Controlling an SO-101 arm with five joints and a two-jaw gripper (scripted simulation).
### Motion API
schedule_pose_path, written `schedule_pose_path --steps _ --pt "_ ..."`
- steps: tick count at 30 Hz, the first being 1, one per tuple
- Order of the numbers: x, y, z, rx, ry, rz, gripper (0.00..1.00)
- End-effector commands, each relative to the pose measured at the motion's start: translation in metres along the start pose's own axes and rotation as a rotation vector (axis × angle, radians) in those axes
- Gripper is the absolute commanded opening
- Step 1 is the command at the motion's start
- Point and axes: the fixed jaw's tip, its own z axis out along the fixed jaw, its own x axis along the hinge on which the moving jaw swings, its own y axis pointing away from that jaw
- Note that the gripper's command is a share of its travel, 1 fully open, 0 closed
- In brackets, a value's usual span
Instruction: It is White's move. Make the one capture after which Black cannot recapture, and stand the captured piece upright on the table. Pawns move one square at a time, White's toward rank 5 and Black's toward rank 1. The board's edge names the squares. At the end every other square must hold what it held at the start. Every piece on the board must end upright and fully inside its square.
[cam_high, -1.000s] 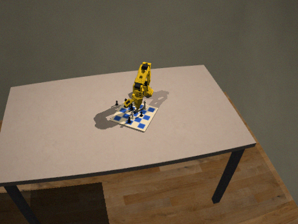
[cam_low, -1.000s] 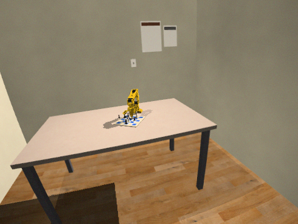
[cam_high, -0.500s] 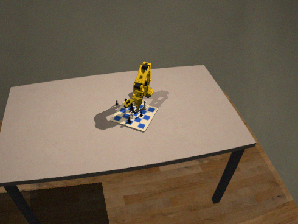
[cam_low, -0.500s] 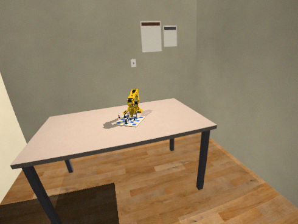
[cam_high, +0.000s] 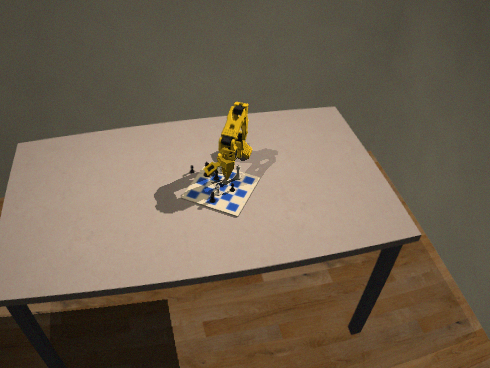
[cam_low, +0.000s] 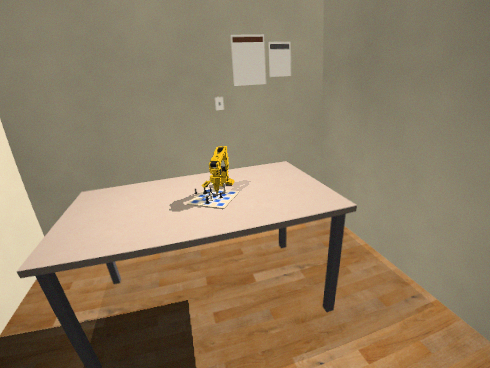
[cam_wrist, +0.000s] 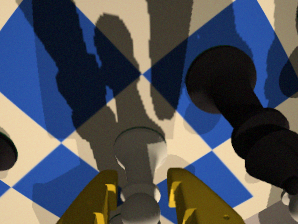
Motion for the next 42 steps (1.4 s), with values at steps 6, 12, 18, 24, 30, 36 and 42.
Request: schedule_pose_path --steps 6,12,18,24,30,36,42 --pt "0.001 0.002 -0.012 -0.004 -0.002 -0.004 0.09" --pt "0.001 0.002 -0.026 -0.004 -0.002 -0.004 0.09" --pt "0.001 0.002 -0.037 -0.004 -0.003 -0.004 0.09" --pt "0.001 0.002 -0.052 -0.005 -0.003 -0.004 0.09" --pt "0.001 0.002 -0.063 -0.005 -0.003 -0.004 0.09" --pt "0.001 0.002 -0.067 -0.004 -0.003 -0.004 0.09" --pt "0.001 0.002 -0.069 -0.004 -0.003 -0.004 0.09"
